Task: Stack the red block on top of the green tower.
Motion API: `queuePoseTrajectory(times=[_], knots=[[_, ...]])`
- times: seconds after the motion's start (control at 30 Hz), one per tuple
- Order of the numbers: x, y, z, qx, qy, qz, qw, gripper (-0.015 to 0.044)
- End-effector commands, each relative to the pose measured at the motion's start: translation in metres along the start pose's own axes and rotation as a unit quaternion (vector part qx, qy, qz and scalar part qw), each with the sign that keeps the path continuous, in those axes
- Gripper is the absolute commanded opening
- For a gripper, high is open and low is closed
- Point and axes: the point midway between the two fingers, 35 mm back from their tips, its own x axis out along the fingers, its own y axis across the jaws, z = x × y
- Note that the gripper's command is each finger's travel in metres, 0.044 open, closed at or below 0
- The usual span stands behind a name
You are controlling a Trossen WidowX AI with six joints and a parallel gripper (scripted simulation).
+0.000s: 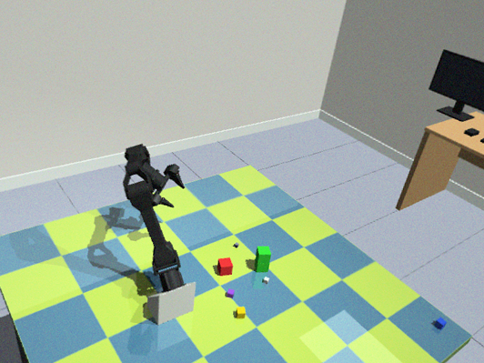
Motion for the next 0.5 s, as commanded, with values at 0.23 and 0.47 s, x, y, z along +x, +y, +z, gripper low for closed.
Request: queuePoseTrajectory(times=[0.23,0.47], knots=[[0.064,0.016,-0.017,0.142,0.080,0.110,0.980,0.0440],[0.089,0.021,-0.031,0.210,0.105,0.147,0.961,0.0440]])
